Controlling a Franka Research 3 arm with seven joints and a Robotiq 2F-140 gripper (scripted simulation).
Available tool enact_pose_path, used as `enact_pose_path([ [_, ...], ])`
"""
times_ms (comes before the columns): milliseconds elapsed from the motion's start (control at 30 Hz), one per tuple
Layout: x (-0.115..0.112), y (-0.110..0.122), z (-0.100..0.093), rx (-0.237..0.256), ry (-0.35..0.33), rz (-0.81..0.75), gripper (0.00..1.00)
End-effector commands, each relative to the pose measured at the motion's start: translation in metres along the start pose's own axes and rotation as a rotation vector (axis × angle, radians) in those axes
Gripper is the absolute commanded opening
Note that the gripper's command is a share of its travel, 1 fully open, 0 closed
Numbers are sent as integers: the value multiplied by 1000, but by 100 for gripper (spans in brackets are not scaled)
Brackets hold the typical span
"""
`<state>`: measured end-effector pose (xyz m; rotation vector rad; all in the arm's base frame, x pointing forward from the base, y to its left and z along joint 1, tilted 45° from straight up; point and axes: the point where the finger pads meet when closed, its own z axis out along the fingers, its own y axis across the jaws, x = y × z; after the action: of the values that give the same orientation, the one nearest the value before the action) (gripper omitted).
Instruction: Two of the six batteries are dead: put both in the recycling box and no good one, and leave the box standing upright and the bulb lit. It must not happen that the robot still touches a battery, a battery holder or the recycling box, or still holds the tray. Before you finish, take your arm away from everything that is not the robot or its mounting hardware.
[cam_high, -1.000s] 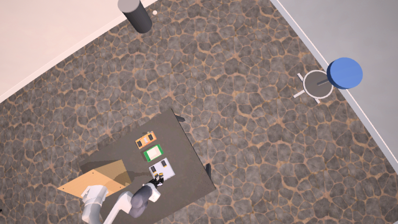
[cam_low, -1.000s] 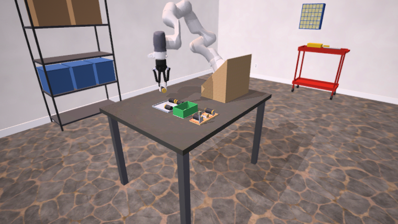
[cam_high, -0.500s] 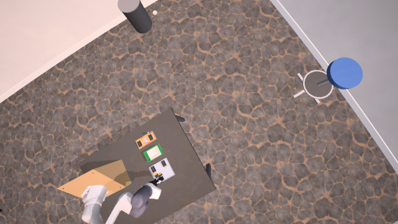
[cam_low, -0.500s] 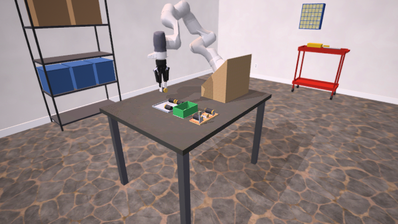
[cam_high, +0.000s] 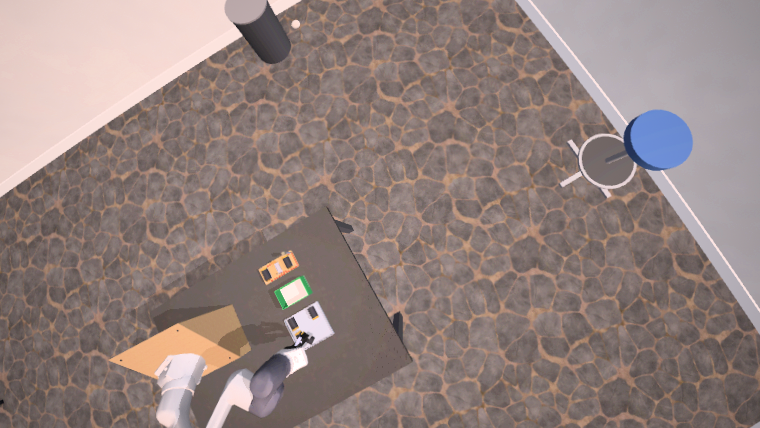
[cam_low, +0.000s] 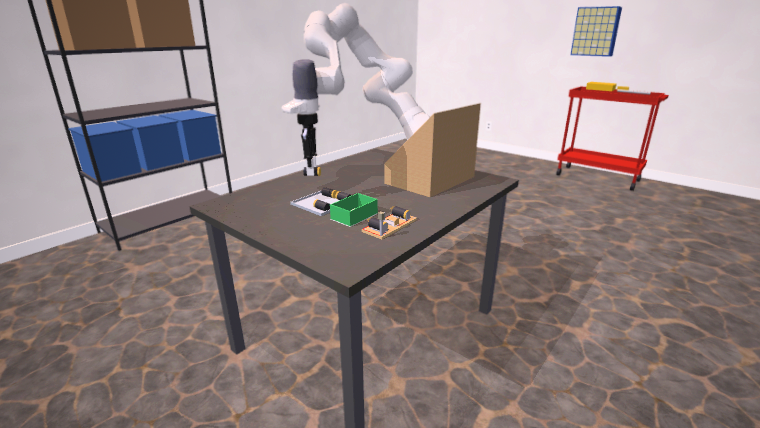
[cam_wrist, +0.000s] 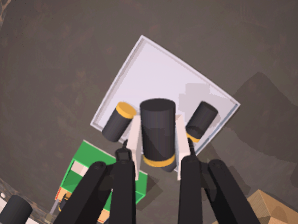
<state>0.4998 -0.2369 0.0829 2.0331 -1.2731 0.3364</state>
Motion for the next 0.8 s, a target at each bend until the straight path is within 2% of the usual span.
enact_pose_path([
  [0, 3, 1, -2, -6, 9, -469, 16],
  [433, 3, 1, -2, -10, 6, -1378, 16],
  [500, 3, 1, -2, -10, 6, -1378, 16],
  [767, 3, 1, -2, -12, 4, -1858, 16],
])
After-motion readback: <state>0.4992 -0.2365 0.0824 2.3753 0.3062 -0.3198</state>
